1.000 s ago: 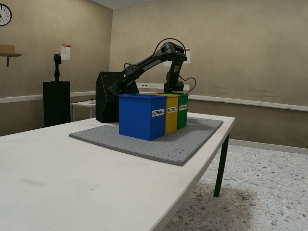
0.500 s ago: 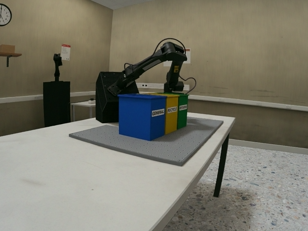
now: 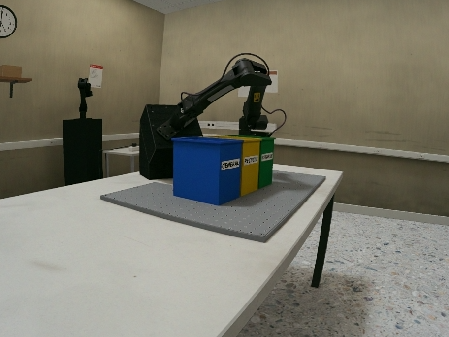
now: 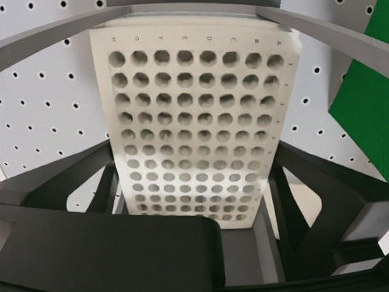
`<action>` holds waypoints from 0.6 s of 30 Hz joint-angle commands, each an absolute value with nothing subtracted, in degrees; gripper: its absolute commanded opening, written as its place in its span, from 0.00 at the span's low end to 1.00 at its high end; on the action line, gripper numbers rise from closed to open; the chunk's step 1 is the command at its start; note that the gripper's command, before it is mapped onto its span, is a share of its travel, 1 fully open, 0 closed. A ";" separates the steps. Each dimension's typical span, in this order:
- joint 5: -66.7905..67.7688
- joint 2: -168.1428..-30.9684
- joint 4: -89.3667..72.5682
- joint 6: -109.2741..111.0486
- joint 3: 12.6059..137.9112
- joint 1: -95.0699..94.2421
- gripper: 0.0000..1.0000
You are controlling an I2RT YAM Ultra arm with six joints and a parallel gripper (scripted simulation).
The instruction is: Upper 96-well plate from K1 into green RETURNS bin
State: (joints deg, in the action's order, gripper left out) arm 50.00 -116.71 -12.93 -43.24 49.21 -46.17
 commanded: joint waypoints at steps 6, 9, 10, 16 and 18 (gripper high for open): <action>51.60 -113.58 -18.33 -46.94 51.44 -49.69 0.00; 51.69 -113.09 -20.00 -48.07 51.75 -50.42 0.00; 51.71 -112.93 -20.58 -48.46 51.86 -50.67 0.00; 51.85 -112.02 -24.07 -50.82 52.62 -52.17 0.00; 51.87 -111.88 -24.66 -51.22 52.76 -52.42 0.00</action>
State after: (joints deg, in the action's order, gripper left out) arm 50.57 -114.15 -22.11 -49.36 50.96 -50.09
